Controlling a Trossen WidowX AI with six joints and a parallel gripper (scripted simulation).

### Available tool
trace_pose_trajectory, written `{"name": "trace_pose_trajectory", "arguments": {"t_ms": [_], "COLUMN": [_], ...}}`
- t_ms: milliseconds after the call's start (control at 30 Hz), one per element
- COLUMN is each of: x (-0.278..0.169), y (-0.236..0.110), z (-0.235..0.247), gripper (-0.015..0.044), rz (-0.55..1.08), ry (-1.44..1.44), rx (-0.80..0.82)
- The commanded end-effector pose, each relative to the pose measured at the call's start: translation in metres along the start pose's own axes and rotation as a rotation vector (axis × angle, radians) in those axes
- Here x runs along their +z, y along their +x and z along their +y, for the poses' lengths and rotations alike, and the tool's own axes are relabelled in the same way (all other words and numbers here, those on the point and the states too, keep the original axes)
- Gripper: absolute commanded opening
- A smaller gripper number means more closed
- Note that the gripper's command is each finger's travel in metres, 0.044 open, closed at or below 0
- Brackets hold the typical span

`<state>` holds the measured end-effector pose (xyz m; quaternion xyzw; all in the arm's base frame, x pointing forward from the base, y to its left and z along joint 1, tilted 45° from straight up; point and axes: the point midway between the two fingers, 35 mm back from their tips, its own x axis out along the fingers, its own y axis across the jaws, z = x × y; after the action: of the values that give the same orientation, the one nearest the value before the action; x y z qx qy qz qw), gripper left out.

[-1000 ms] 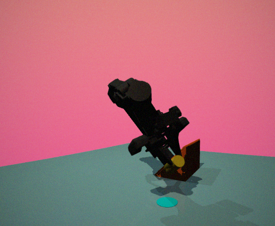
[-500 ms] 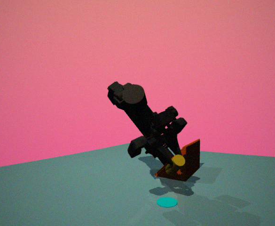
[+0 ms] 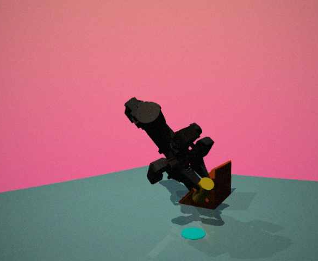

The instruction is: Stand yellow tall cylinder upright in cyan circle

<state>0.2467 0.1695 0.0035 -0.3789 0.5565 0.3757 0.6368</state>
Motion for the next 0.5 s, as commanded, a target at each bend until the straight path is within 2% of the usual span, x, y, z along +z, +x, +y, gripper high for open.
{"name": "trace_pose_trajectory", "arguments": {"t_ms": [0, 467], "x": [0.0006, -0.0001], "y": [-0.0029, -0.0056], "z": [0.0005, -0.0003], "gripper": [0.0105, 0.0105], "rz": [-0.037, -0.141], "ry": [-0.009, -0.030], "rx": [0.001, -0.003]}}
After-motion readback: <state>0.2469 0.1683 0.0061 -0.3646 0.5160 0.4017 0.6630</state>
